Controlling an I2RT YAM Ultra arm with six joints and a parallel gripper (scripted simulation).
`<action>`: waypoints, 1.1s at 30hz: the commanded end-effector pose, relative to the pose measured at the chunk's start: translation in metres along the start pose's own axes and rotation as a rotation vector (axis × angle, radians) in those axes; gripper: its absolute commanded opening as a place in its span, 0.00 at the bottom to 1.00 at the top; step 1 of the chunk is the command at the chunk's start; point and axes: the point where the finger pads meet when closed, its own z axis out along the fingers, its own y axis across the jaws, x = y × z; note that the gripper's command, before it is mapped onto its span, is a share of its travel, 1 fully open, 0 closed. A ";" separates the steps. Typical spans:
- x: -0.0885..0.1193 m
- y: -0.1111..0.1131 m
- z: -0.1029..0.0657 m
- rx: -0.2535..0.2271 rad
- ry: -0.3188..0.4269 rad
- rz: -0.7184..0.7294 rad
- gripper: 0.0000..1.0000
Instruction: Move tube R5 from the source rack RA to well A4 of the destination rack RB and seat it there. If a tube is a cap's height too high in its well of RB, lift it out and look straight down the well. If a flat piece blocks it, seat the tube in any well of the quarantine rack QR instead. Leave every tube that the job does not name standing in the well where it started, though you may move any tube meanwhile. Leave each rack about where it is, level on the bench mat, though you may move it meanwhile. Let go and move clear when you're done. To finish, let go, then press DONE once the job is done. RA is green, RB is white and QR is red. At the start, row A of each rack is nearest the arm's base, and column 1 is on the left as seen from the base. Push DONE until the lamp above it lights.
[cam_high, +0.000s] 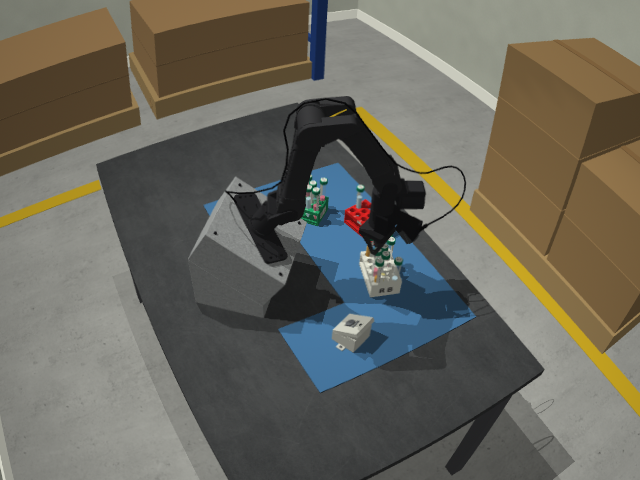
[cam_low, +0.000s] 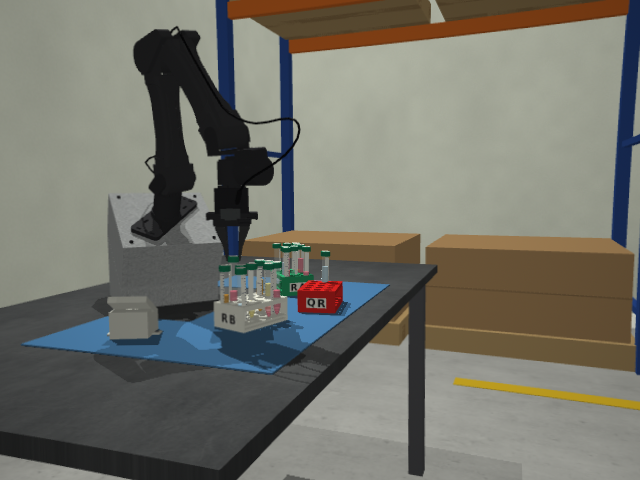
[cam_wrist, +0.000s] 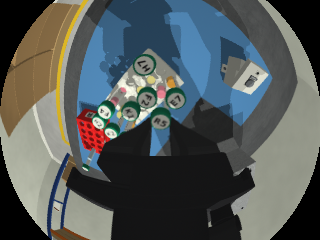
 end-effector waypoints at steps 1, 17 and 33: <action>0.000 -0.005 0.007 0.015 -0.002 -0.002 0.00; -0.004 -0.004 0.012 0.012 -0.013 -0.001 0.00; 0.000 -0.006 0.021 0.016 -0.004 -0.002 0.00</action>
